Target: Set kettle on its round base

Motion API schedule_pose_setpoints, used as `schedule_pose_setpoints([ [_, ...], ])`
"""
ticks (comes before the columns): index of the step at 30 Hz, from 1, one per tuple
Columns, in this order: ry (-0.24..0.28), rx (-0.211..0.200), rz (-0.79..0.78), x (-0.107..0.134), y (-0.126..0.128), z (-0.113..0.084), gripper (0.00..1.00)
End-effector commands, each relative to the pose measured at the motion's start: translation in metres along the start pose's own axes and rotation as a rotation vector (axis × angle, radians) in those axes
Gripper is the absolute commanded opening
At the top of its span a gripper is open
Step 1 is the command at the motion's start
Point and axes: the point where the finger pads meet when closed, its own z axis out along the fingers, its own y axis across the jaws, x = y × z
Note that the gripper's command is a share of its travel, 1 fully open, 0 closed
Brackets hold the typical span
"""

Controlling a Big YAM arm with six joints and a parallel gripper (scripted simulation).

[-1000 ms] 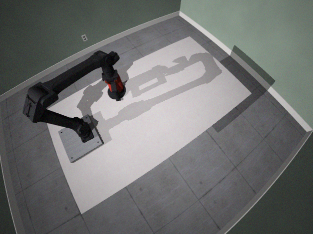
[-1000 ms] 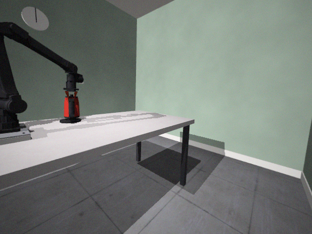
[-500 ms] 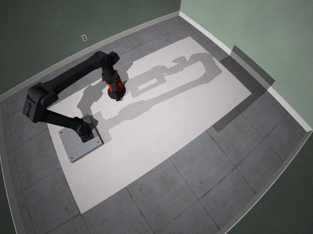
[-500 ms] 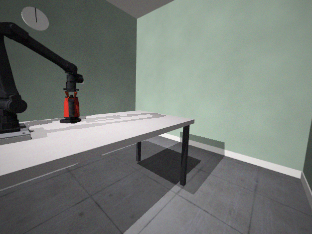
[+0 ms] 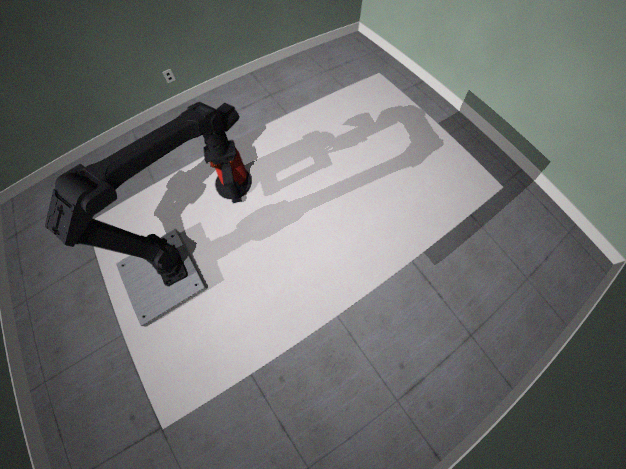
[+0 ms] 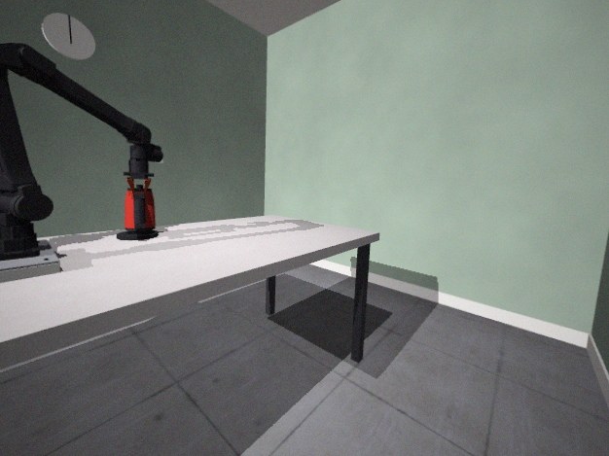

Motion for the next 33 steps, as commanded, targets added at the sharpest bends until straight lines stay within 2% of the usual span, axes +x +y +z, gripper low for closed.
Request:
schedule_pose_setpoints([
  [1, -0.043, 0.035, 0.008, -0.0023, -0.0078, -0.0121, 0.0],
  [9, -0.054, 0.046, 0.009, -0.0045, -0.0109, -0.0159, 0.0],
  [21, -0.054, 0.046, 0.008, -0.0048, -0.0105, -0.0158, 0.0],
  [25, -0.042, 0.034, 0.007, -0.0019, -0.0074, -0.0087, 0.0],
  [33, -0.052, 0.045, 0.008, -0.0043, -0.0107, -0.0122, 0.0],
])
